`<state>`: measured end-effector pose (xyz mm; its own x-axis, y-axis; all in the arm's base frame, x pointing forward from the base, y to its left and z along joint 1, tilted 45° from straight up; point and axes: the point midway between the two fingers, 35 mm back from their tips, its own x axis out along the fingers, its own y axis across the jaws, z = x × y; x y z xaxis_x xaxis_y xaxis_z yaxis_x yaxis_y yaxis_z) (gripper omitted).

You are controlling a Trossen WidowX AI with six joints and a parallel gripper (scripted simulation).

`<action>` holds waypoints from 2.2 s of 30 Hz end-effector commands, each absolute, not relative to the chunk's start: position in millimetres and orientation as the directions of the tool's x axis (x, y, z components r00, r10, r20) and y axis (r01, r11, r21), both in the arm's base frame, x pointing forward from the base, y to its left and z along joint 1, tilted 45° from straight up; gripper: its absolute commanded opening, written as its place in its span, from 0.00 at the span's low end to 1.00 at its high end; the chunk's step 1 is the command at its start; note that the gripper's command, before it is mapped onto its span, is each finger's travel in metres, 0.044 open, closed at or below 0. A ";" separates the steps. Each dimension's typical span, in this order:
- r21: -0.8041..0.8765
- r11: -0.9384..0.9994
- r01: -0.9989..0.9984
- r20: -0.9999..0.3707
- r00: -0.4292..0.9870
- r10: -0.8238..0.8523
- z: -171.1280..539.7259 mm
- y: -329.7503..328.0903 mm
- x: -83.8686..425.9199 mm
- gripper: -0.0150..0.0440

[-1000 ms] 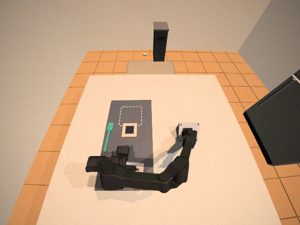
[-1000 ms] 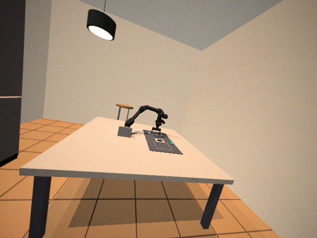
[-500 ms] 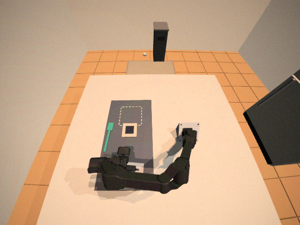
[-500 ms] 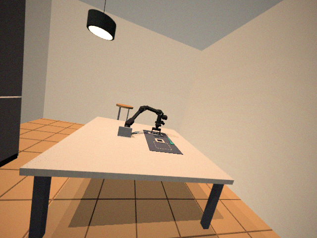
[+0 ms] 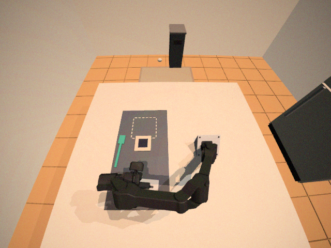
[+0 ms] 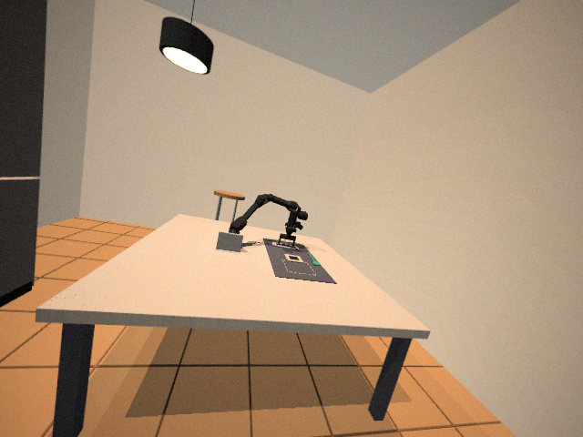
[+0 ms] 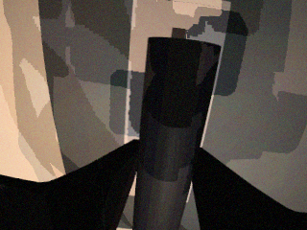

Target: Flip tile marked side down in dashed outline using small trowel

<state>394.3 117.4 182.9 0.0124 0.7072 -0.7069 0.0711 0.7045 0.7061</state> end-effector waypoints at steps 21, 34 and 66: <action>0.612 0.603 0.511 -0.707 0.013 0.707 182.9 117.8 394.4 0.47; 0.432 0.417 0.800 -0.707 0.013 0.707 182.9 117.8 394.4 0.47; 0.217 0.200 0.956 -0.707 0.013 0.707 182.9 117.8 394.4 0.71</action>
<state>394.8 117.5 183.2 0.0150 0.7071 -0.7069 0.9541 0.2013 0.2216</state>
